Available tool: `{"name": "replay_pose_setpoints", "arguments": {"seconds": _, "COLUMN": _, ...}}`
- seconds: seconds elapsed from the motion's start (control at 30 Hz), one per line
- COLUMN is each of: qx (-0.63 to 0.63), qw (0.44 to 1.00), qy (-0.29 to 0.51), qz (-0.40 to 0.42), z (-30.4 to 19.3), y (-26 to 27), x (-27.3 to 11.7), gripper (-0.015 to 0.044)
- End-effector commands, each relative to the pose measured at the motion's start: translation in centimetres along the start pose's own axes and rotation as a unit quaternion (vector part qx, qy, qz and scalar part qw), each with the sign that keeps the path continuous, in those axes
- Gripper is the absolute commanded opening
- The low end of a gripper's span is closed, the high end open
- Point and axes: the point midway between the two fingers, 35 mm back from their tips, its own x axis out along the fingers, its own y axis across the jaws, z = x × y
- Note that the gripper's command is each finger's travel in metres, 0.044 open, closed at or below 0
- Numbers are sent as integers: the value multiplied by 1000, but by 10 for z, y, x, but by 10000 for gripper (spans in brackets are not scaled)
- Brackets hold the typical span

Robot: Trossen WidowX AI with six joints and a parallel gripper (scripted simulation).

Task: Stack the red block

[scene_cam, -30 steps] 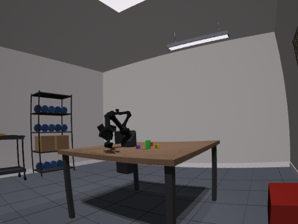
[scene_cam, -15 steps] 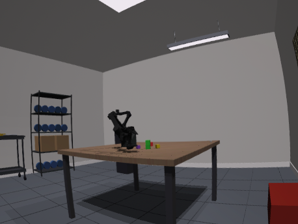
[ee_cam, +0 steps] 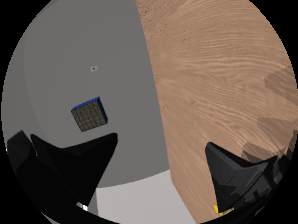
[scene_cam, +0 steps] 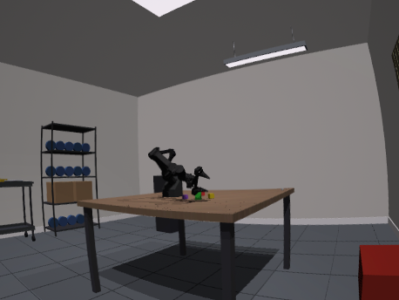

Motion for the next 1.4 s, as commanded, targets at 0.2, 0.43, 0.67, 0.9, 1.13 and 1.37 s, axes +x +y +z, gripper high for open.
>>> {"name": "replay_pose_setpoints", "arguments": {"seconds": 0.2, "qx": -7, "qw": 995, "qy": 78, "qz": -63, "z": -94, "y": -1, "x": 31, "gripper": 440}}
{"name": "replay_pose_setpoints", "arguments": {"seconds": 0.43, "qx": -36, "qw": 988, "qy": 119, "qz": -90, "z": -149, "y": 0, "x": 38, "gripper": 440}}
{"name": "replay_pose_setpoints", "arguments": {"seconds": 0.67, "qx": -39, "qw": 968, "qy": 170, "qz": -181, "z": -215, "y": -30, "x": 32, "gripper": 440}}
{"name": "replay_pose_setpoints", "arguments": {"seconds": 0.9, "qx": -72, "qw": 933, "qy": 214, "qz": -280, "z": -283, "y": -63, "x": 10, "gripper": 440}}
{"name": "replay_pose_setpoints", "arguments": {"seconds": 1.13, "qx": -155, "qw": 874, "qy": 248, "qz": -388, "z": -347, "y": -104, "x": -33, "gripper": 440}}
{"name": "replay_pose_setpoints", "arguments": {"seconds": 1.37, "qx": -261, "qw": 804, "qy": 253, "qz": -471, "z": -385, "y": -139, "x": -84, "gripper": 440}}
